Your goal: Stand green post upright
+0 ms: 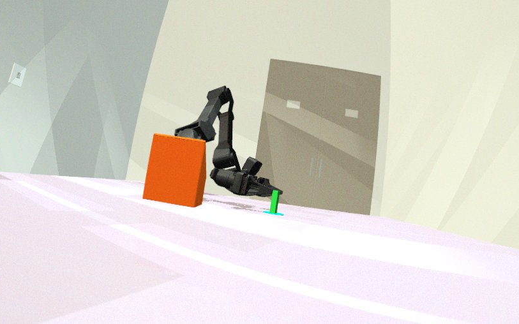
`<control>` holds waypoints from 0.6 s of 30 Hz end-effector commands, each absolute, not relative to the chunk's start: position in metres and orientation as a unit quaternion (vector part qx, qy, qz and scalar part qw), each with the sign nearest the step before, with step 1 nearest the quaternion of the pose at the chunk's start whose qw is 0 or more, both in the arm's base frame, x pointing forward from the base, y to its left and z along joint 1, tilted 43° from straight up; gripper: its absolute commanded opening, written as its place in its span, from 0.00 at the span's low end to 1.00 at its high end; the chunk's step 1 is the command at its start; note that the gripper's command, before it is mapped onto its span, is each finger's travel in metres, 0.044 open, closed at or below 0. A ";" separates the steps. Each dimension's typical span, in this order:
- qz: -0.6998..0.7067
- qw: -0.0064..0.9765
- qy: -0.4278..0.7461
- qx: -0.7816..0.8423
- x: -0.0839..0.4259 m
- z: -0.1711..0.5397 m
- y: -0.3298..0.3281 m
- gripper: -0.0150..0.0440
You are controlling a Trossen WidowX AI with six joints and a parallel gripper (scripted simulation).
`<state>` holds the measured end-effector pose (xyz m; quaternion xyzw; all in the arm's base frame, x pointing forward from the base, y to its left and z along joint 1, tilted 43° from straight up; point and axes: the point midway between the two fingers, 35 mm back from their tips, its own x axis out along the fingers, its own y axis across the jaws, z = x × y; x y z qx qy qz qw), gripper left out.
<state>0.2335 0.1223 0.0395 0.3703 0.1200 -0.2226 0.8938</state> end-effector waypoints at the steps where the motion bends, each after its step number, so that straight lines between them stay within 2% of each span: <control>1: -0.223 0.894 0.122 0.369 0.234 0.050 0.114 0.93; 18: -0.222 0.894 0.117 0.372 0.230 0.093 0.073 0.93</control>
